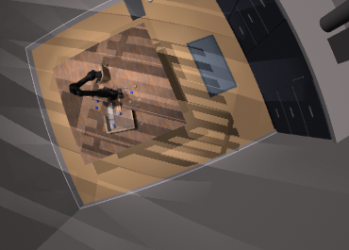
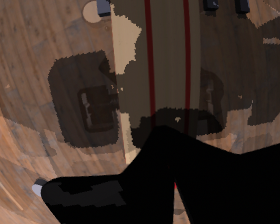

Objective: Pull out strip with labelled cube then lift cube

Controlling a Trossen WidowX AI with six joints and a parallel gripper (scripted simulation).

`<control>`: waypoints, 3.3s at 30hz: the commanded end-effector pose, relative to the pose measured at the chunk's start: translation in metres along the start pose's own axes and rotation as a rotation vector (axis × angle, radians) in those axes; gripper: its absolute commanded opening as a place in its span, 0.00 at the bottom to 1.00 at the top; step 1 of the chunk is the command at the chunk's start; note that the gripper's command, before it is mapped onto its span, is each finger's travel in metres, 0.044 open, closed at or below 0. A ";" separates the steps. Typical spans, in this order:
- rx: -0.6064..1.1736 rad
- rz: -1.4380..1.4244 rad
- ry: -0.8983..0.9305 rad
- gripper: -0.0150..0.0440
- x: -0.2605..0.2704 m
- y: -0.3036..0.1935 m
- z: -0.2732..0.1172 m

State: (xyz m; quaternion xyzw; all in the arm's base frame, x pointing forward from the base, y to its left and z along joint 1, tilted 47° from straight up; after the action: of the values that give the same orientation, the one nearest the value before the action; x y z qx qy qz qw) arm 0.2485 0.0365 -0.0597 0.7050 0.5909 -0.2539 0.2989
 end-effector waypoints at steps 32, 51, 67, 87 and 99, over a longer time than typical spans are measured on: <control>0.033 -0.008 -0.003 0.25 -0.002 -0.052 0.004; 0.033 -0.008 -0.003 0.25 -0.002 -0.052 0.004; 0.026 -0.007 0.002 0.25 0.003 -0.042 -0.034; 0.030 0.132 -0.004 0.92 0.003 0.024 -0.049; 0.028 0.134 -0.004 1.00 0.002 0.074 -0.055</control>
State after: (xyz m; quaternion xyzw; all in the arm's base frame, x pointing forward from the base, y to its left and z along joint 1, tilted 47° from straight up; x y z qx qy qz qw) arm 0.3110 0.0706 -0.0149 0.7489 0.5370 -0.2389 0.3061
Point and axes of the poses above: the point midway between the two fingers, 35 mm back from their tips, its own z axis out along the fingers, its own x axis across the jaws, y = z × x, the point moved 5 cm from there along -z, back along the fingers, and after that the axes turned 1 degree about z, right-handed, at the moved point
